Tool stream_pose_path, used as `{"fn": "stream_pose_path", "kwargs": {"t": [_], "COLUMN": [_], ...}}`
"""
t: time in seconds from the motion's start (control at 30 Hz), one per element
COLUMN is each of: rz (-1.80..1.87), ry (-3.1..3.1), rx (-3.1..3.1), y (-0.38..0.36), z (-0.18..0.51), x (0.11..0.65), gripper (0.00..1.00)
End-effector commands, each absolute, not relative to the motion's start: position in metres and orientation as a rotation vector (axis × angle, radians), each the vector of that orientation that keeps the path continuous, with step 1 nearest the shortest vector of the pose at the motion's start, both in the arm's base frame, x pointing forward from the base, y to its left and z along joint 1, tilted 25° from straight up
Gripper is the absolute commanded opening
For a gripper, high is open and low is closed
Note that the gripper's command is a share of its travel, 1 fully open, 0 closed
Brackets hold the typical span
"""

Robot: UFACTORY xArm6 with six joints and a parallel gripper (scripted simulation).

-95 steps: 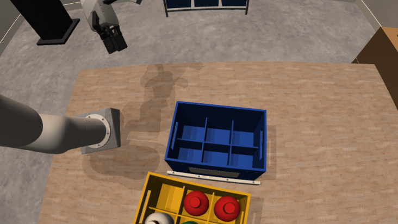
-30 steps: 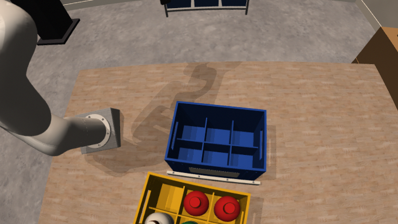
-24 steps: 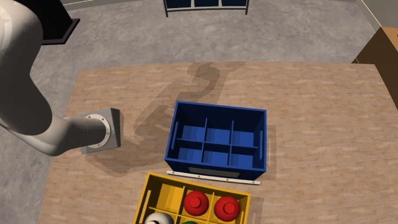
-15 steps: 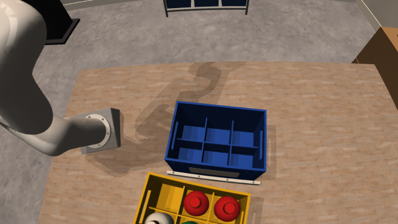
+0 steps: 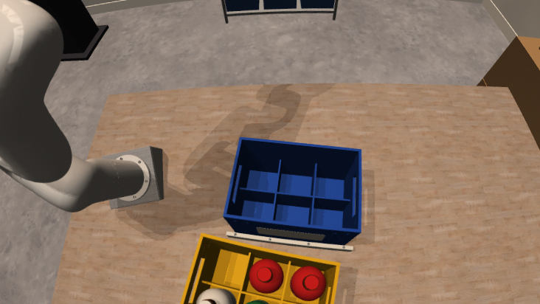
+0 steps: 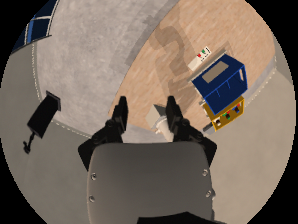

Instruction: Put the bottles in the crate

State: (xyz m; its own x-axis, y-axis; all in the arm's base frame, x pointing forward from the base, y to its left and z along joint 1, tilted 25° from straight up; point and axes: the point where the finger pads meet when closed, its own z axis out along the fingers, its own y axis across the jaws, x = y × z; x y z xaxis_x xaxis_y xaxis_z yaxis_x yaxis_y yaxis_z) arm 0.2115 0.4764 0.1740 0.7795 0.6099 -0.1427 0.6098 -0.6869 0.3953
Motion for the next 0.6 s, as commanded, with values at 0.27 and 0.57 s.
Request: {"fn": "stream_pose_path", "kwargs": {"t": [0.27, 0.57], "rz": [0.096, 0.168], "ry": [0.515, 0.180], "rx": [2.666, 2.717], "y": [0.451, 0.426], "z": [0.176, 0.177], "x": [0.252, 0.290], "gripper": [0.65, 0.65]}}
